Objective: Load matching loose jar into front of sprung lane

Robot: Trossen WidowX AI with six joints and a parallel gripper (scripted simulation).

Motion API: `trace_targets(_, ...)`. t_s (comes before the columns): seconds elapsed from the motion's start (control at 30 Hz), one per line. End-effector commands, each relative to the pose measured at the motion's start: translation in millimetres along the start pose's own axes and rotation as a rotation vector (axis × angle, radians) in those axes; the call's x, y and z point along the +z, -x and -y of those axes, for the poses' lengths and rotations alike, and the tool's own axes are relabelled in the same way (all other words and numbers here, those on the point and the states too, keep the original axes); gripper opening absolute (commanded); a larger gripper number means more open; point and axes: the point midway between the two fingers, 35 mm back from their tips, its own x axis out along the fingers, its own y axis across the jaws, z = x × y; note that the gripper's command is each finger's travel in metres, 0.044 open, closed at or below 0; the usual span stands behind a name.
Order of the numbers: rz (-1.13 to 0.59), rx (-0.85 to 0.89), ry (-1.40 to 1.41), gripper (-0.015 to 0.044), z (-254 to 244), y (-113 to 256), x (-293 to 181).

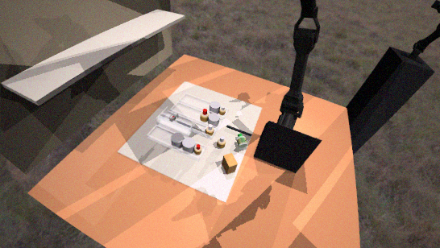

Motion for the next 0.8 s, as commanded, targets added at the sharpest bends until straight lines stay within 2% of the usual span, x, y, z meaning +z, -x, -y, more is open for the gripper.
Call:
trace_targets(0.0, 0.007, 0.0, 0.009, 0.0426, 0.1, -1.3, 2.6)
trace_targets(0.2, 0.22, -0.022, 0.31, 0.044, 1.2, -36.8, 90.6)
trace_targets(0.4, 0.434, -0.107, 0.601, 0.044, -1.3, -55.1, 184.8)
trace_targets(0.57, 0.618, -0.242, 0.85, 0.044, -5.0, -55.4, 272.5)
trace_targets(0.77, 0.803, -0.472, 1.109, 0.044, -9.2, -35.8, 371.1)
